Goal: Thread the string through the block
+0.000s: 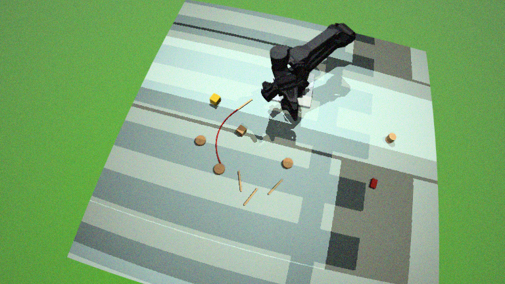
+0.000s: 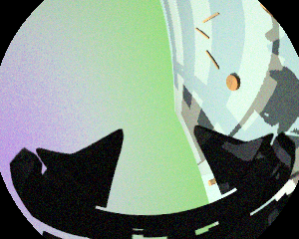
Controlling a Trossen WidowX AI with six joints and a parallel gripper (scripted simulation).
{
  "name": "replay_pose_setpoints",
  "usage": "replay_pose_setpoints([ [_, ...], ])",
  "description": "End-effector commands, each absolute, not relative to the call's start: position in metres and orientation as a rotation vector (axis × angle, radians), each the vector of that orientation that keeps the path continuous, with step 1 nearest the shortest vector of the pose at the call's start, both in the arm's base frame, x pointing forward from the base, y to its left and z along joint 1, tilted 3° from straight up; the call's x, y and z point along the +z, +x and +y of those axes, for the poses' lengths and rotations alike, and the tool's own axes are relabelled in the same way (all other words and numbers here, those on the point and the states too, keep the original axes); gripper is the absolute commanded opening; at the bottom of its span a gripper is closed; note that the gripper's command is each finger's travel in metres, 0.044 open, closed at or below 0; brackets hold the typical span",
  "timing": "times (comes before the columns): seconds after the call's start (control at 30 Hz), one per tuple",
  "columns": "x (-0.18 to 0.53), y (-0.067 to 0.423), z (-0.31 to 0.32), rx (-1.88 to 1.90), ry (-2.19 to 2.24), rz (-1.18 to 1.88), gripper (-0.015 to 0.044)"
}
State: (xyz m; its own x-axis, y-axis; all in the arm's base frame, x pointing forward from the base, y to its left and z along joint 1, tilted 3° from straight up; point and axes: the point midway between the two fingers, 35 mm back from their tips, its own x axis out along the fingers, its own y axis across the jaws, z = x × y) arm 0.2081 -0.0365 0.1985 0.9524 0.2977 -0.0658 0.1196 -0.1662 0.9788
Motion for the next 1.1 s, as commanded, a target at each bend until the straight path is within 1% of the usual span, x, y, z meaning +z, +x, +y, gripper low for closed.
replay_pose_setpoints([
  [0.0, 0.198, 0.208, -0.036, 0.162, 1.741, 0.314, 0.0426],
  [0.03, 0.198, 0.208, -0.036, 0.162, 1.741, 0.314, 0.0440],
  [0.1, 0.199, 0.211, -0.042, 0.137, 1.704, 0.302, 0.0440],
  [0.23, 0.197, 0.226, -0.072, -0.014, 1.474, 0.286, 0.0440],
  [0.33, 0.190, 0.236, -0.095, -0.127, 1.274, 0.332, 0.0440],
  [0.6, 0.157, 0.248, -0.144, -0.262, 0.653, 0.654, 0.0440],
  [0.8, 0.137, 0.246, -0.165, -0.249, 0.396, 0.880, 0.0440],
  [1.07, 0.117, 0.240, -0.183, -0.114, 0.064, 1.135, 0.0440],
])
